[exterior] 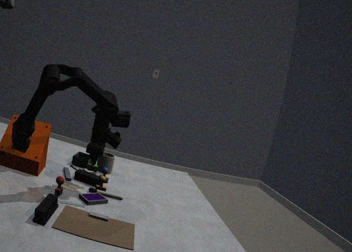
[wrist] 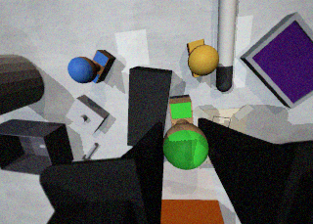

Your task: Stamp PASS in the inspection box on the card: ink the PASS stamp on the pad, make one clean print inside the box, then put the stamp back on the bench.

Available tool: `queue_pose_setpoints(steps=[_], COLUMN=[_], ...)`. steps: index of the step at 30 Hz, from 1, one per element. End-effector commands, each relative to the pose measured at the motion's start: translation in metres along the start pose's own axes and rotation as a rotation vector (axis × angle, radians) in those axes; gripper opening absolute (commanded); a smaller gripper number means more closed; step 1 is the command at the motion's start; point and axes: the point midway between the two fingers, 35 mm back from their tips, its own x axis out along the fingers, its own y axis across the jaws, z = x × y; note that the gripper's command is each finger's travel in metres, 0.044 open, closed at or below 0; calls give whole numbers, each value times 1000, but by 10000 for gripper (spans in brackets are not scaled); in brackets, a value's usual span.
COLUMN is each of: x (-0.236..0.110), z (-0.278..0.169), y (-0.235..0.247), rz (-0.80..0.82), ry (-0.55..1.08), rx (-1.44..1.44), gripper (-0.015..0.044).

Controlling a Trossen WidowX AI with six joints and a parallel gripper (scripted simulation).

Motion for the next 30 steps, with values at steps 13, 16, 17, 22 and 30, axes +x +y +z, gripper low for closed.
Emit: queue_pose_setpoints(steps=[13, 16, 17, 22, 30], x=[-15, -16, -16, -14, -9], z=[28, 28, 28, 28, 29], y=[-122, -127, -127, -127, -128], rz=[-35, -38, -38, -38, -37], ry=[-12, -12, -12, -12, -12], rx=[7, 7, 7, 7, 8], gripper=[0, 0, 0, 0, 0])
